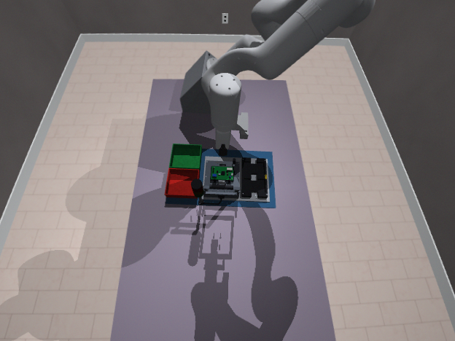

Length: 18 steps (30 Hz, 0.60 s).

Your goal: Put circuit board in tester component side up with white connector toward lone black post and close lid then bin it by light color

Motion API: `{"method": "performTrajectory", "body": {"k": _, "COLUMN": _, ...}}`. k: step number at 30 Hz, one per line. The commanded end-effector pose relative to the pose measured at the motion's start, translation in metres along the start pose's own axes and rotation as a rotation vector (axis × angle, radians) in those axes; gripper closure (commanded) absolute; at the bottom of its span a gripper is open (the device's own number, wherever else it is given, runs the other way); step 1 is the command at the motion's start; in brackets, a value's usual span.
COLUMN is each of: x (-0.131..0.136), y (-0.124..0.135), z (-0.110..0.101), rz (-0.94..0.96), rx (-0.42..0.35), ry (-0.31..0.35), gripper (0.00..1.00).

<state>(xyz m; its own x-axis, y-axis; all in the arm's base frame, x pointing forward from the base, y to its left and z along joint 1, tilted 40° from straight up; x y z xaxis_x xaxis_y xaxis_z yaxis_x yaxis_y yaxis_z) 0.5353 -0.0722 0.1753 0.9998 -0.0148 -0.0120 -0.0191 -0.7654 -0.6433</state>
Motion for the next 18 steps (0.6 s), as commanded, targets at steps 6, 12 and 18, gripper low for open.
{"method": "performTrajectory", "body": {"k": 6, "x": 0.033, "y": -0.002, "z": -0.001, "rz": -0.001, "rx": -0.001, "ry": 0.002, "gripper": 0.48}}
{"method": "performTrajectory", "body": {"k": 12, "x": 0.09, "y": -0.005, "z": -0.001, "rz": -0.001, "rx": -0.001, "ry": 0.002, "gripper": 0.48}}
{"method": "performTrajectory", "body": {"k": 18, "x": 0.128, "y": -0.007, "z": -0.001, "rz": -0.001, "rx": -0.001, "ry": 0.002, "gripper": 0.48}}
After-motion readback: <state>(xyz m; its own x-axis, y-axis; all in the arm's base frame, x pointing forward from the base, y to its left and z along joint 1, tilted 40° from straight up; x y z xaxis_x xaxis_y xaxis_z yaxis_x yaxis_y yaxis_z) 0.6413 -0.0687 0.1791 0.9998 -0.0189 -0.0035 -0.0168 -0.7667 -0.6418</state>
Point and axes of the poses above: the point where the finger pads meet when closed, its own z axis out along the fingers, its own x axis across the jaws, y = z × x, the point moved 6 cm from there along -z, back along the fingers, and after that the axes turned 3 degrees about z, right-handed, at the moved point
